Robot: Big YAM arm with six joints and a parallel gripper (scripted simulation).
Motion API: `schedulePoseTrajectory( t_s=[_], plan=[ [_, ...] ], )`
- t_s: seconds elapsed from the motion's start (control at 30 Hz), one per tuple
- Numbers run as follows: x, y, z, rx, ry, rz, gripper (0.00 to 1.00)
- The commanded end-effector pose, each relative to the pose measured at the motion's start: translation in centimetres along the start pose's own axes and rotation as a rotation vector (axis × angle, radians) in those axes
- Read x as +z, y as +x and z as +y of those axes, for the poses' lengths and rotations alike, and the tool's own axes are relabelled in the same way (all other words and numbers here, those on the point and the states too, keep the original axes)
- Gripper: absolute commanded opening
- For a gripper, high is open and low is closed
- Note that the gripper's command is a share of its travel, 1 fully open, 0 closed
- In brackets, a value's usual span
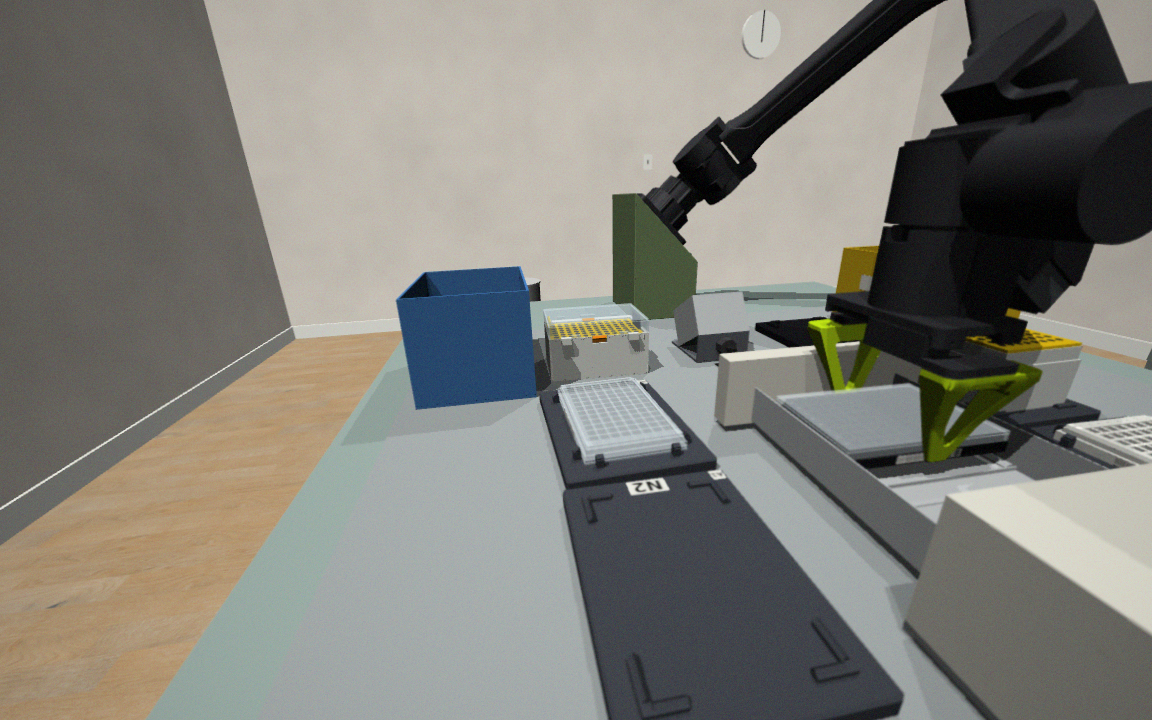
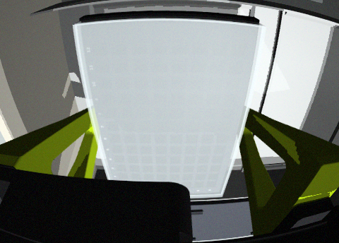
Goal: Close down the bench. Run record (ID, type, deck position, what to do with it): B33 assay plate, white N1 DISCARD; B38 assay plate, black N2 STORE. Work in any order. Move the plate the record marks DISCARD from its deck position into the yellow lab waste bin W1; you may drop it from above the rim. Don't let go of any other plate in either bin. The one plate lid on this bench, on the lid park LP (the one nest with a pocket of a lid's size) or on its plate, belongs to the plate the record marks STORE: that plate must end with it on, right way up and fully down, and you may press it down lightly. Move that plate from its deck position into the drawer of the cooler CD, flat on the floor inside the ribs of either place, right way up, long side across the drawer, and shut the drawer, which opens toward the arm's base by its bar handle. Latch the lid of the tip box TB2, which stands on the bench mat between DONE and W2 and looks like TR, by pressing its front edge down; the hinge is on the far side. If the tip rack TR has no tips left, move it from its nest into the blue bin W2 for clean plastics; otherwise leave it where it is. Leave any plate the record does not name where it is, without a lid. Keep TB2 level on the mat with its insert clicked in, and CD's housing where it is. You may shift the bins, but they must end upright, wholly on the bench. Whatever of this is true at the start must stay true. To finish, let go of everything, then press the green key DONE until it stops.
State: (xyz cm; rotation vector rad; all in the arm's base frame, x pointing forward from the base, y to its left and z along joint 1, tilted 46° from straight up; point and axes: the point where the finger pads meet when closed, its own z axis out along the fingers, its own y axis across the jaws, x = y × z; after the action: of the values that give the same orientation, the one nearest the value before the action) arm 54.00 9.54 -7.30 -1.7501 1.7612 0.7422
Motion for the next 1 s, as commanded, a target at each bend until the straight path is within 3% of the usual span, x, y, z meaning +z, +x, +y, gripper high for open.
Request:
schedulePoseTrajectory(
  t_s=[0.0, 0.97],
  plan=[
    [-1.46, -0.40, -2.10, -0.010, 0.037, -0.003, 0.00],
    [-1.30, -0.80, -2.45, -0.014, 0.034, -0.004, 0.00]
  ],
)
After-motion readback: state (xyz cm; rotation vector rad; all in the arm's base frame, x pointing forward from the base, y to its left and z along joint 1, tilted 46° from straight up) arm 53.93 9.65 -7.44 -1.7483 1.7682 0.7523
